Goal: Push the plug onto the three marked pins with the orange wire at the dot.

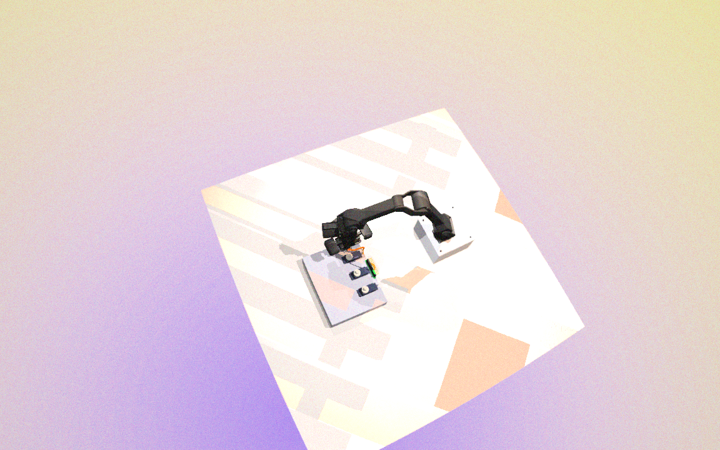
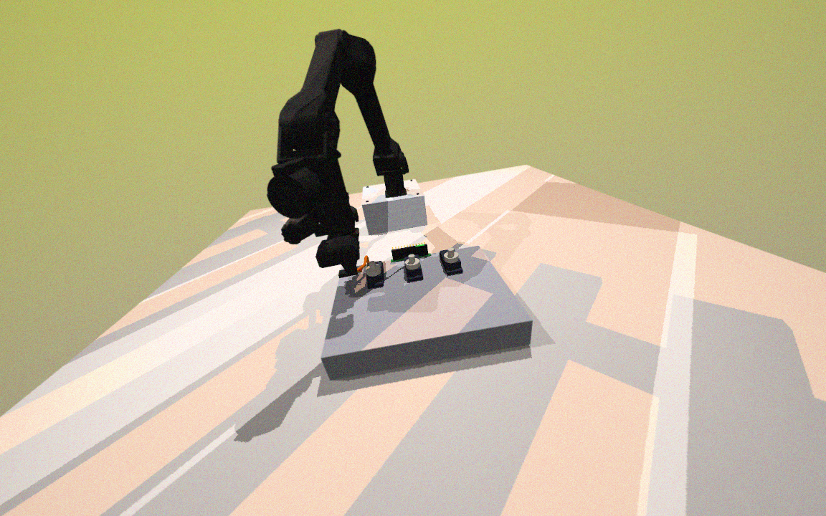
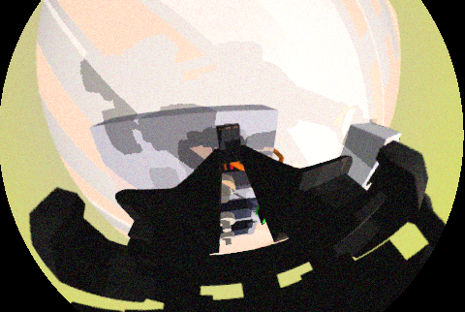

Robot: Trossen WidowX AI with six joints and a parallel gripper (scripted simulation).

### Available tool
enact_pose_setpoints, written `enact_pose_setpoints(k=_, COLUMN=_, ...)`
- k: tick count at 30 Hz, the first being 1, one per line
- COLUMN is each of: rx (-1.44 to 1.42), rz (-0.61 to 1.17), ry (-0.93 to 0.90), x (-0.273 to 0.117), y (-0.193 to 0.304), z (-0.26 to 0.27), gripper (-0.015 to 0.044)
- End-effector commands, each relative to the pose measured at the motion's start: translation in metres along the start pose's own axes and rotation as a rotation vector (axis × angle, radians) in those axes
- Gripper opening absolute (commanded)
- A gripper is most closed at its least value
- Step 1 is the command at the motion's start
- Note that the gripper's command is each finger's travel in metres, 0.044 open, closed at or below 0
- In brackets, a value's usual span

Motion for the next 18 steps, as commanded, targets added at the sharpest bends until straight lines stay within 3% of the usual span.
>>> enact_pose_setpoints(k=1, rx=0.003, rz=-0.005, ry=-0.023, x=-0.034, y=0.000, z=0.000, gripper=0.0000)
enact_pose_setpoints(k=8, rx=-0.030, rz=-0.005, ry=-0.023, x=-0.040, y=0.005, z=-0.002, gripper=0.0000)
enact_pose_setpoints(k=18, rx=-0.352, rz=-0.006, ry=-0.021, x=-0.045, y=0.045, z=-0.022, gripper=0.0000)
Point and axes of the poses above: the point midway between the two fingers, 35 mm back from their tips, its own x axis out along the fingers, its own z axis across the jaws, y = z × x, the point moved 10 cm from there along -x, back along the fingers
